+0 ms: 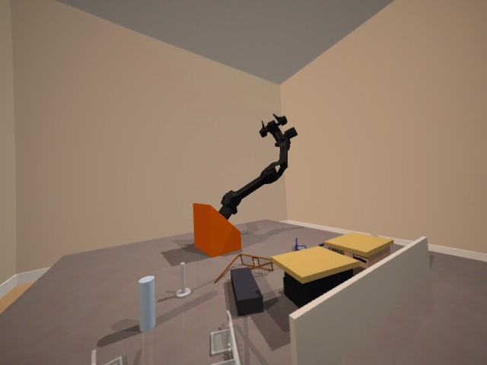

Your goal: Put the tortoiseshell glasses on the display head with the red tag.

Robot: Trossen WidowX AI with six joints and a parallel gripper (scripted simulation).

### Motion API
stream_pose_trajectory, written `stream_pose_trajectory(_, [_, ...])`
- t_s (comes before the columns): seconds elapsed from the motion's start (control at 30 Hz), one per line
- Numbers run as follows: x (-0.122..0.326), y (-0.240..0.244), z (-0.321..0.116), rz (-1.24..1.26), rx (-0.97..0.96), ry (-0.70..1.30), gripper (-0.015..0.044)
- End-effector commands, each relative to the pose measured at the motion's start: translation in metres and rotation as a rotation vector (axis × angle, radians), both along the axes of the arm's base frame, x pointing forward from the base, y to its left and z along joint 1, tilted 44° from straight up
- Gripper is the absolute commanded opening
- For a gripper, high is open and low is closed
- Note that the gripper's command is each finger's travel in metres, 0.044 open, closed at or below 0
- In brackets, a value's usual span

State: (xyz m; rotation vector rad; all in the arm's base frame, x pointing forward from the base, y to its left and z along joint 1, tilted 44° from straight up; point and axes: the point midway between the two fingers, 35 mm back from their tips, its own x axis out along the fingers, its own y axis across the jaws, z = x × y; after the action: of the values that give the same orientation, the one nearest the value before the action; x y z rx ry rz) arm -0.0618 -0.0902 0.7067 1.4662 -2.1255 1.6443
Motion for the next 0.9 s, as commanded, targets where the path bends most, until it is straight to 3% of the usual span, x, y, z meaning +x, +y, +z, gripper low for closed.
stream_pose_trajectory(0.0, [0.000, 0.000, 0.000, 0.000, 0.000, 0.000, 0.0426])
stream_pose_trajectory(0.23, [0.000, 0.000, 0.000, 0.000, 0.000, 0.000, 0.0440])
stream_pose_trajectory(0.37, [-0.012, -0.005, -0.005, 0.071, -0.025, -0.072, 0.0335])
stream_pose_trajectory(0.53, [-0.049, -0.033, -0.026, 0.307, -0.098, -0.333, 0.0204])
stream_pose_trajectory(0.87, [-0.081, -0.092, -0.068, 0.595, -0.141, -0.711, 0.0200])
